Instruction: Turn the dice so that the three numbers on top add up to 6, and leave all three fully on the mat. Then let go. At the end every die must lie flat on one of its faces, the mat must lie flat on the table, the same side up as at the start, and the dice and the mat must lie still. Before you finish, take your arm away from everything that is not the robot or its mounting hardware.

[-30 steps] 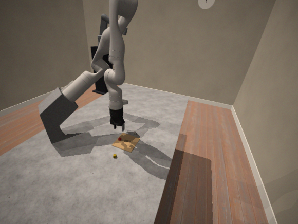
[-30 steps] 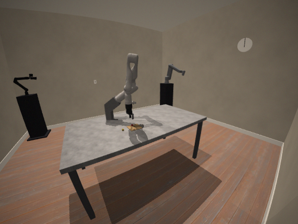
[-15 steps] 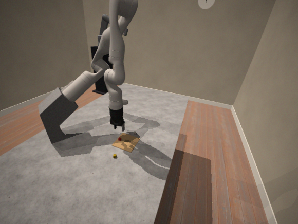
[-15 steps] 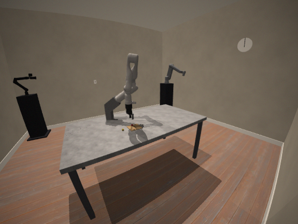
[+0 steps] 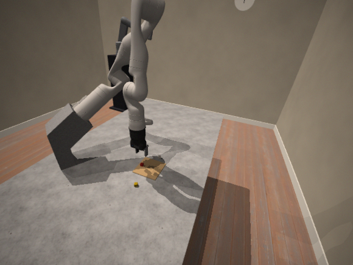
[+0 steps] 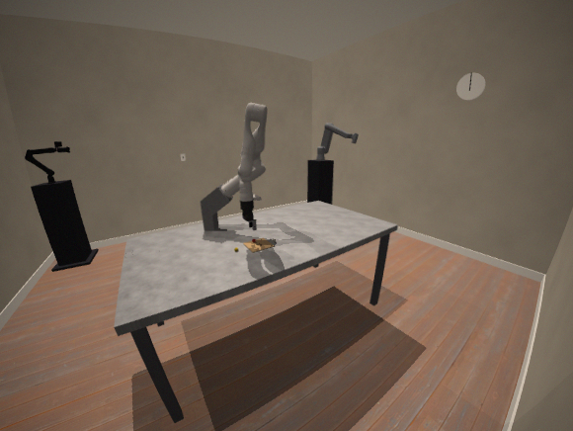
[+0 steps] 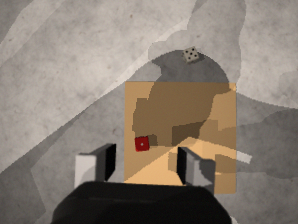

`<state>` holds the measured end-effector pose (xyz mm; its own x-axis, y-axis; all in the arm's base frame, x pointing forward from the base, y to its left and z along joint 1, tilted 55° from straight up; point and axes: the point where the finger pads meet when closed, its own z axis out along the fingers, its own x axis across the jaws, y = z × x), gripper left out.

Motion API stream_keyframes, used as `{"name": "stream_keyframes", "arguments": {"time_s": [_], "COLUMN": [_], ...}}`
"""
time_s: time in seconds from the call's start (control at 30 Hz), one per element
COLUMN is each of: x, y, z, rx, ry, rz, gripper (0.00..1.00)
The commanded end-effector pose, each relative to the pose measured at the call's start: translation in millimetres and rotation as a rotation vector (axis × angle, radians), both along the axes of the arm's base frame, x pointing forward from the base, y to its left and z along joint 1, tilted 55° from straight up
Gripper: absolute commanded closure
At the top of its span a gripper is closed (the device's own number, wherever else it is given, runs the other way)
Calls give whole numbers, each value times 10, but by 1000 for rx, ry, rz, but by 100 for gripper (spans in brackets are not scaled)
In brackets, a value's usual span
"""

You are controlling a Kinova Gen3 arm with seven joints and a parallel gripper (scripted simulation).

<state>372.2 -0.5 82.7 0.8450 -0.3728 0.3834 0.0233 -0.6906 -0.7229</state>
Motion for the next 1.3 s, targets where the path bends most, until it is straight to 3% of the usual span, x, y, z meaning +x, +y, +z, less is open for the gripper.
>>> {"name": "stream_keyframes", "arguments": {"time_s": [0.0,0.27,0.77,0.83,1.27], "x": [15,58,203,203,342], "y": [-6,-35,-155,-155,-316], "z": [-7,-20,-91,-91,-211], "rx": [15,78,296,296,537], "ry": [20,91,341,341,621], "rz": [-15,-80,-310,-310,-566], "gripper": [0,0,0,0,0]}}
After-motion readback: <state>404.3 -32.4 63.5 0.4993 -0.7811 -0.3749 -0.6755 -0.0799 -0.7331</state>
